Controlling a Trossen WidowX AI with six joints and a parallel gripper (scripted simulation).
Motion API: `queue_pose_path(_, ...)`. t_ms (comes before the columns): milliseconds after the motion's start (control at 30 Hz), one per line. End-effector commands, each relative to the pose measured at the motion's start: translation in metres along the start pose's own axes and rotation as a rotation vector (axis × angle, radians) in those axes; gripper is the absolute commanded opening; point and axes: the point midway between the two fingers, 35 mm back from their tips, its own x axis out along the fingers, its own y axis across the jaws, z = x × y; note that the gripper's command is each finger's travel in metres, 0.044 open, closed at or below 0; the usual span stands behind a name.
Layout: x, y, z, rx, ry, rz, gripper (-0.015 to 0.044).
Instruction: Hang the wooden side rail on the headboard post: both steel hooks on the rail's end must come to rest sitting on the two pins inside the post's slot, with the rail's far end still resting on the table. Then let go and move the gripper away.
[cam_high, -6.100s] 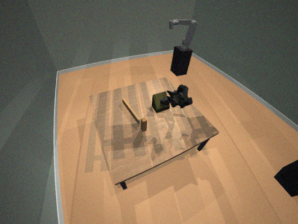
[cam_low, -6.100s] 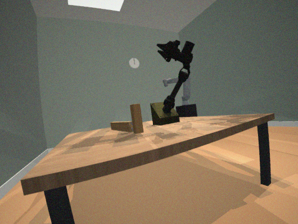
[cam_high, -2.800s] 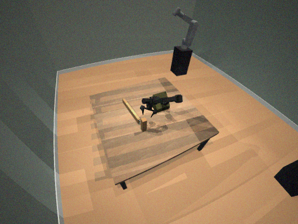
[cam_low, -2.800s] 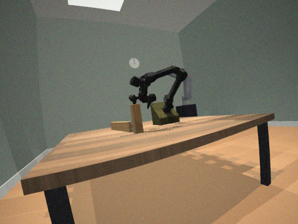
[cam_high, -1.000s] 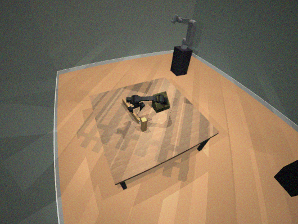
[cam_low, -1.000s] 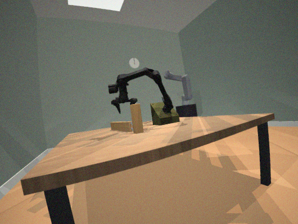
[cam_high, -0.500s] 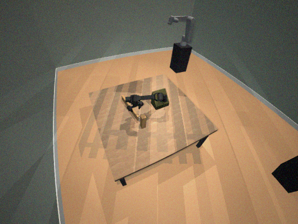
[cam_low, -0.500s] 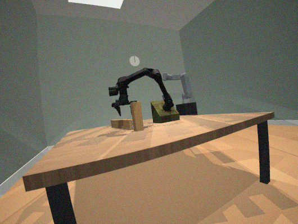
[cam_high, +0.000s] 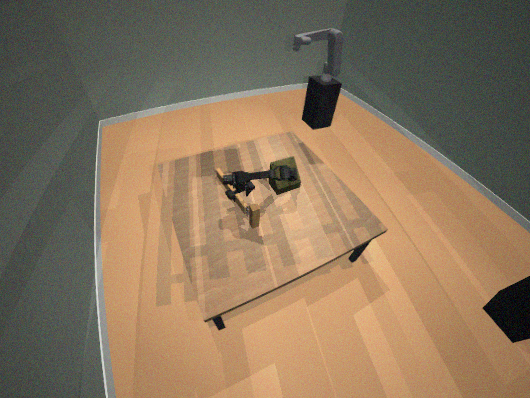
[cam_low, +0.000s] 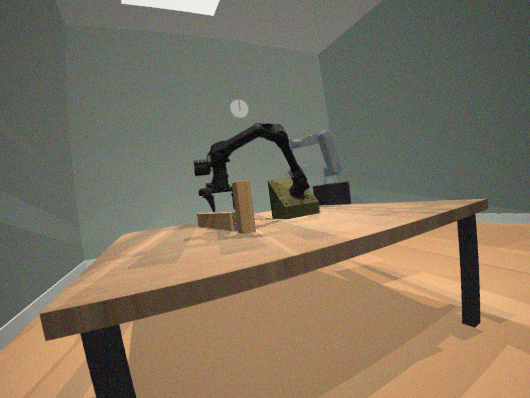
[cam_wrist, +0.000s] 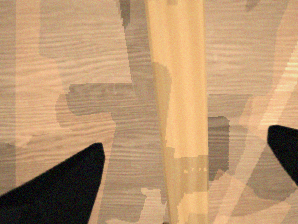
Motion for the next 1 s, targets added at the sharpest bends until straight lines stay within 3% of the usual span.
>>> queue_pose_path(0, 0.008, 0.0, 0.0, 0.004, 0.004, -0.001, 0.044)
queue_pose_path(967, 0.055, -0.001, -0.002, 0.004, 0.007, -0.001, 0.044)
